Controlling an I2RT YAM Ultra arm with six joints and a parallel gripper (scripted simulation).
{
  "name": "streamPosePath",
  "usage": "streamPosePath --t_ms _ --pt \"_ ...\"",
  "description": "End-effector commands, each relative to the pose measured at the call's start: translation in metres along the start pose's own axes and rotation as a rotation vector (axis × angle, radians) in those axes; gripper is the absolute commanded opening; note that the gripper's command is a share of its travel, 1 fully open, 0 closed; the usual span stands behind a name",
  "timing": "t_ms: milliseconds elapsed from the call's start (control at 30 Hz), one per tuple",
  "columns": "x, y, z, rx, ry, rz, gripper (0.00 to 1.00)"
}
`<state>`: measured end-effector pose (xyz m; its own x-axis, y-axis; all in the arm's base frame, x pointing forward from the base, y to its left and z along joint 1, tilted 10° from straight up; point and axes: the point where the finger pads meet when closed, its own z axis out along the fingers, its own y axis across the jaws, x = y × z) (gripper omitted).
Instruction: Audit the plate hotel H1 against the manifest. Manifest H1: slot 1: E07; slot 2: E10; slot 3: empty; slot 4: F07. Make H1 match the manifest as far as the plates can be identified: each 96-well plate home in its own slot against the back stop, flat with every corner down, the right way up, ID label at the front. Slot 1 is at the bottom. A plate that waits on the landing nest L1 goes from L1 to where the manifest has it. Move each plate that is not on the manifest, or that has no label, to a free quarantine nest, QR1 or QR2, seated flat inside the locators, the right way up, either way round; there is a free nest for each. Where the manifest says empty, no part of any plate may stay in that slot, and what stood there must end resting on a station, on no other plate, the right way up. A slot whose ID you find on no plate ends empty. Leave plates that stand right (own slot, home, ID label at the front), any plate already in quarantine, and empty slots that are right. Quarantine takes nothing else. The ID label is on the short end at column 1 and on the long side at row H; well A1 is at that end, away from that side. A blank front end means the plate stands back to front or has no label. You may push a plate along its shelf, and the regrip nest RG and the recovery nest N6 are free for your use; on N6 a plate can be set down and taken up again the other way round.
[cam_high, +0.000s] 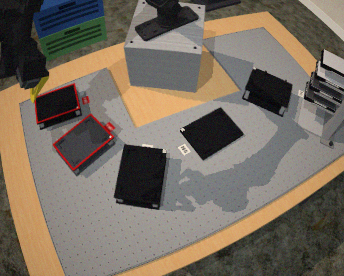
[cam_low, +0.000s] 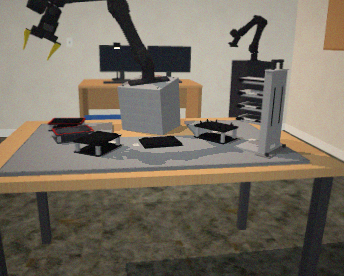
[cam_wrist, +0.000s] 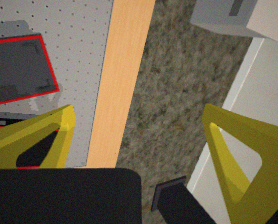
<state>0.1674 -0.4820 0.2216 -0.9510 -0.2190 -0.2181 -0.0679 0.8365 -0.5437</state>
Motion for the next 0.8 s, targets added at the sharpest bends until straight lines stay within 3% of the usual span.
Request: streamPosePath --t_ms 0,533,567,600,633,700,767 --pt "-0.001 -0.004 -0.005 0.016 -0.003 -0.002 1.0" --pt "-0.001 -0.004 -0.005 0.016 -0.003 -0.002 1.0" --pt "-0.006 -0.002 -0.001 -0.011 -0.021 0.02 0.0" --pt "-0.012 0.0 -0.001 -0.023 -0.033 0.027 0.0" --pt "-0.017 -0.001 -0.01 -0.004 -0.037 0.024 0.0" --pt "-0.02 0.013 -0.006 -0.03 -0.032 0.028 0.0" --pt "-0.025 0.009 -0.006 -0.002 -0.026 0.025 0.0"
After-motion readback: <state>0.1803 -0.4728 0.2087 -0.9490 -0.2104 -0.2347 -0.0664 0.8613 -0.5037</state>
